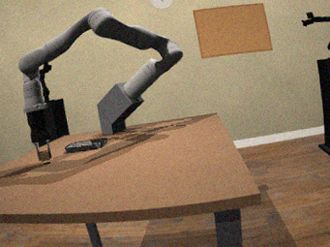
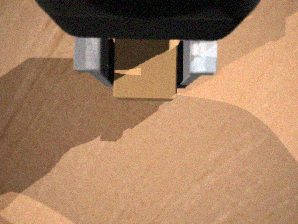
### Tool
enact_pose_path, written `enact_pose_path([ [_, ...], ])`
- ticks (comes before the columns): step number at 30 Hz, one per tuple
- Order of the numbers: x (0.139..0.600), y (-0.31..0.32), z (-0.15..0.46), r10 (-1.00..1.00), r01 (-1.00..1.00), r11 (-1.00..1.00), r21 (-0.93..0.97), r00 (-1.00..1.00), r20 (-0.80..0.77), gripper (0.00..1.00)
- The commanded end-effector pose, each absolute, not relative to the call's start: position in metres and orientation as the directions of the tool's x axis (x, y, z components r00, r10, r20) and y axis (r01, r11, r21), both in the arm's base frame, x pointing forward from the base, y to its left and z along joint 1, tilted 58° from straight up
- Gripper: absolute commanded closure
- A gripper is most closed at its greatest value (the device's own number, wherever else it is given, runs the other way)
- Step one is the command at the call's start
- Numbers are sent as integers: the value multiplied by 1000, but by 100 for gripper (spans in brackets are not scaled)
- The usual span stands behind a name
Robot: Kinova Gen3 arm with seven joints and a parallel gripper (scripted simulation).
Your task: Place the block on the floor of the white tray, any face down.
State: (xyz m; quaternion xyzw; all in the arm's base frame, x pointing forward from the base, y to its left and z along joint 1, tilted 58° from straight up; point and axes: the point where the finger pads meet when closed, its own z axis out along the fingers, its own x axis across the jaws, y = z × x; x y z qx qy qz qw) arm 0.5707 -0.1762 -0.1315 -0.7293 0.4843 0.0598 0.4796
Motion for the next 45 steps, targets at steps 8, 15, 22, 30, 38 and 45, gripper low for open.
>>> enact_pose_path([
  [8,563,-193,-120,-651,-763,-71,-642,523,-550,100],
  [15,557,-206,-111,-651,-763,-71,-642,523,-550,100],
  [22,554,-211,-108,-651,-763,-71,-642,523,-550,100],
  [30,554,-212,-107,-651,-763,-71,-642,523,-550,100],
  [38,554,-212,-107,-651,-763,-71,-642,523,-550,100],
  [45,553,-211,-107,-651,-763,-70,-642,523,-550,100],
])
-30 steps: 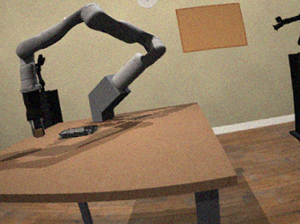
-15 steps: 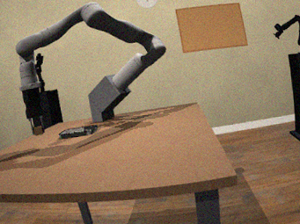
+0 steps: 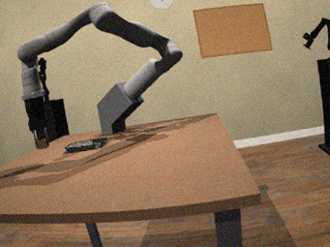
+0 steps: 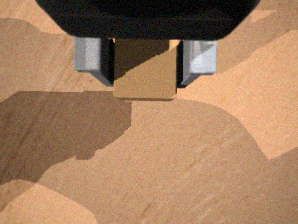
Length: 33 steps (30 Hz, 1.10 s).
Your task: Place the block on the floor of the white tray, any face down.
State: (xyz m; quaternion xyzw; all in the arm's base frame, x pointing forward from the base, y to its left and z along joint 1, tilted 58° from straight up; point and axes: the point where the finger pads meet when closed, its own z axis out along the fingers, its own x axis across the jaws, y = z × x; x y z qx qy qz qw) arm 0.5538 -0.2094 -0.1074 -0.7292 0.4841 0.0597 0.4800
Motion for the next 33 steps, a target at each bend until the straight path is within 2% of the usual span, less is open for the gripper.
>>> enact_pose_path([
  [1,552,-211,-107,-651,-763,-70,-642,523,-550,100],
  [12,519,-193,-106,-651,-763,-70,-642,523,-550,100],
  [22,431,-145,-100,-648,-764,-74,-641,526,-552,100],
  [24,431,-145,-100,-648,-764,-74,-641,526,-552,100],
  [33,357,-107,-99,-651,-763,-71,-642,523,-550,100],
])
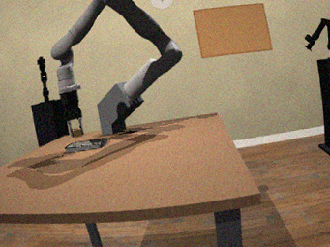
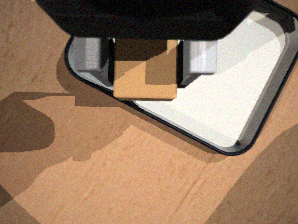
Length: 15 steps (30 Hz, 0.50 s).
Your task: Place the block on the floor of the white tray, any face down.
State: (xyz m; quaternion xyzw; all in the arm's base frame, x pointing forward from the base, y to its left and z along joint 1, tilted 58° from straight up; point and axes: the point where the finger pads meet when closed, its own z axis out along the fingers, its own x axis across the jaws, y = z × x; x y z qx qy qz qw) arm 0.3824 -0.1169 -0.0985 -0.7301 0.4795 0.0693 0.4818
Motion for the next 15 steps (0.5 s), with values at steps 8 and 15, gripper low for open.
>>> enact_pose_path([
  [8,342,-99,-98,-651,-763,-71,-642,523,-550,100],
  [15,342,-99,-98,-651,-763,-71,-642,523,-550,100],
])
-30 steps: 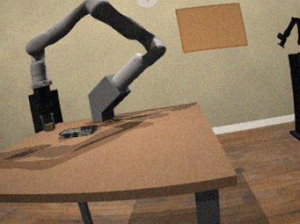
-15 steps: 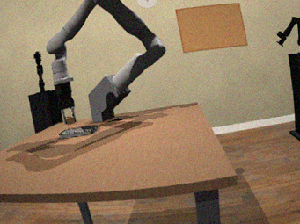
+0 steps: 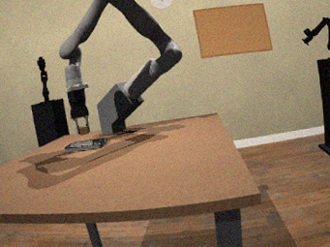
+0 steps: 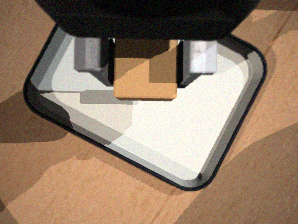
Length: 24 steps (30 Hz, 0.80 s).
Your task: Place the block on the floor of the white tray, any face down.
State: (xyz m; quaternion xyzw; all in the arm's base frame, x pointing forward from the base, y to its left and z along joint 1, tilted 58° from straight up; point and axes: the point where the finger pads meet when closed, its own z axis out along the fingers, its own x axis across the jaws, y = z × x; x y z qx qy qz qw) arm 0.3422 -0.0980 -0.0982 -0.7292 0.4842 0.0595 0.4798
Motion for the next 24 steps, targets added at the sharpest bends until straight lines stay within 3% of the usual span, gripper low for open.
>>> enact_pose_path([
  [1,342,-99,-98,-651,-763,-71,-642,523,-550,100],
  [24,354,-74,-116,-651,-763,-71,-642,523,-550,100],
])
